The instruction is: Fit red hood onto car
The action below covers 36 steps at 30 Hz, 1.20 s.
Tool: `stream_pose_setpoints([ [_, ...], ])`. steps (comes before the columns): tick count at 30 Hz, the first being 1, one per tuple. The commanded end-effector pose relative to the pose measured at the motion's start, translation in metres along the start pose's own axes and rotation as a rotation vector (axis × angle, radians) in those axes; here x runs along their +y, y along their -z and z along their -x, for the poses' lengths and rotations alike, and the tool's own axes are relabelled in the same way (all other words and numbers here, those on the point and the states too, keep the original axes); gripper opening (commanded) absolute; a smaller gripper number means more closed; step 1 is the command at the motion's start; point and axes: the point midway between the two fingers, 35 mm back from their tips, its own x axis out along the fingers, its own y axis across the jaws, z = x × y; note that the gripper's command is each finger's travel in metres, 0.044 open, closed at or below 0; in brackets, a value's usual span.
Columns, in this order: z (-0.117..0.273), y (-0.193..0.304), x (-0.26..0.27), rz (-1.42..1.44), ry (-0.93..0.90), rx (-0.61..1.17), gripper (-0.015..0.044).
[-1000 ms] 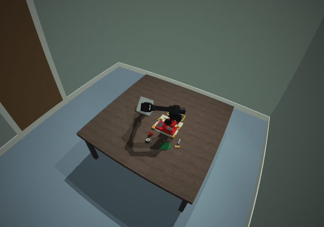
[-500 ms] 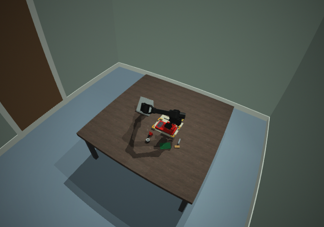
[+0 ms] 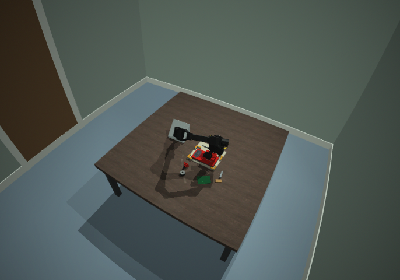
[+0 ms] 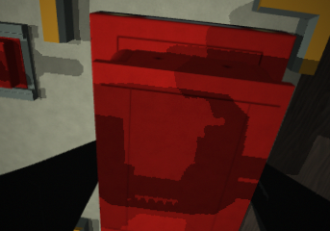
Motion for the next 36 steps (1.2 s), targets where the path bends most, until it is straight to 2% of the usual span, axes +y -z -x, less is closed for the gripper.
stream_pose_setpoints([
  [1,-0.0008,0.0006,-0.0003,0.007,0.004,0.001,0.0],
  [36,-0.0089,0.0,0.0003,0.007,0.004,0.0,0.0],
])
